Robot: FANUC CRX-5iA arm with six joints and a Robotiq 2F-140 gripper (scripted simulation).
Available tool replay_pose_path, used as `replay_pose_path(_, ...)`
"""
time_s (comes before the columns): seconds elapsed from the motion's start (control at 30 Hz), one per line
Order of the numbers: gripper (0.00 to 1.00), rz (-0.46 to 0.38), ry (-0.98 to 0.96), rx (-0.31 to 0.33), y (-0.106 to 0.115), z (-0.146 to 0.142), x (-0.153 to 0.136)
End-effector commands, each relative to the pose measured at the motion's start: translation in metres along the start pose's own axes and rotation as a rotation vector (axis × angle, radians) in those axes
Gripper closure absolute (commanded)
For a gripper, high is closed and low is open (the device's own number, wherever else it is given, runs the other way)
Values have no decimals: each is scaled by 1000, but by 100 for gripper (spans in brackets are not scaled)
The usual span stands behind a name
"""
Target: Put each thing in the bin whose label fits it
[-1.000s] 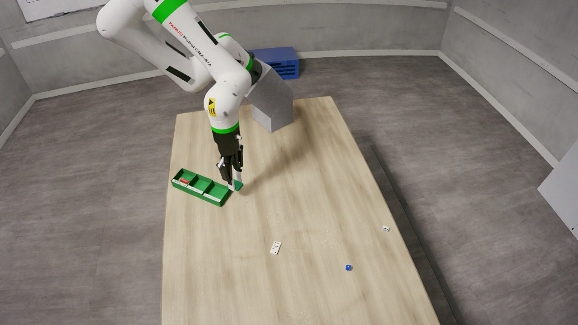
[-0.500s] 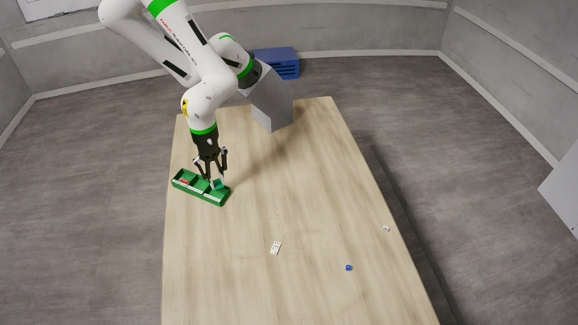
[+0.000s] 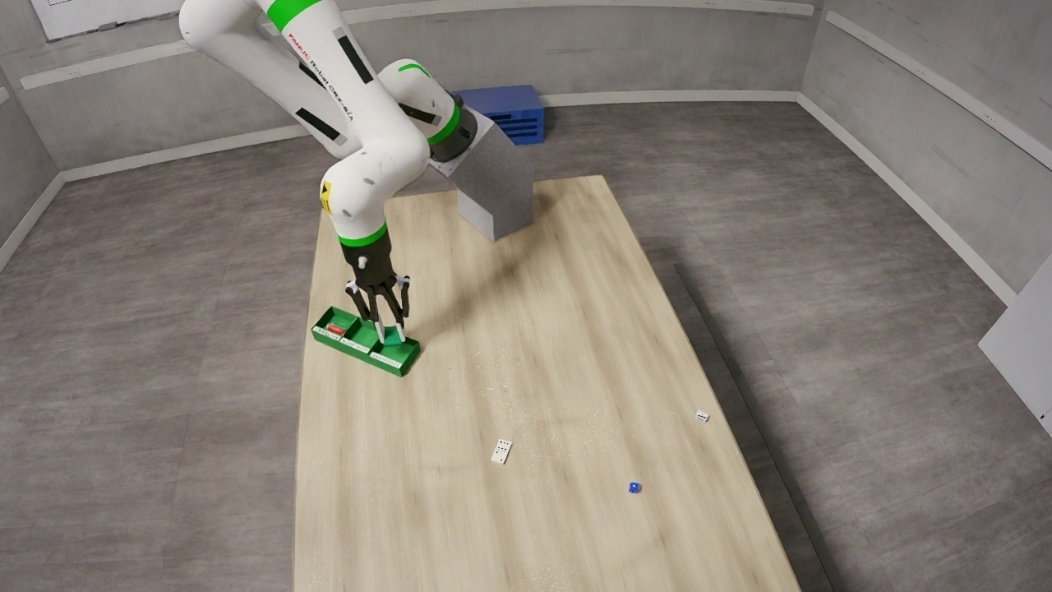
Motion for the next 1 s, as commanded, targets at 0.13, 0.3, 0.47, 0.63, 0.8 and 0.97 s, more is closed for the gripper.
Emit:
replay_pose_path(0.13,71,-7,-281,8,0,0,0)
replay_pose_path(0.3,71,-12,-423,15,0,1,0)
replay_pose_path(0.47,71,-19,-501,27,0,2,1)
replay_pose_path(0.63,71,-19,-501,27,0,2,1)
replay_pose_path(0.8,71,-19,-501,27,0,2,1)
replay_pose_path(0.97,71,-19,-501,27,0,2,1)
Point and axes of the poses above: the point where the finger pads meet when closed, its own y axis back along the fingers, its own z axis across the jaws, x = y × z, the point moved 8 cm from there along y, back along the fingers, and after that the axes turned 12 degrees about y, right-handed, at the moved point
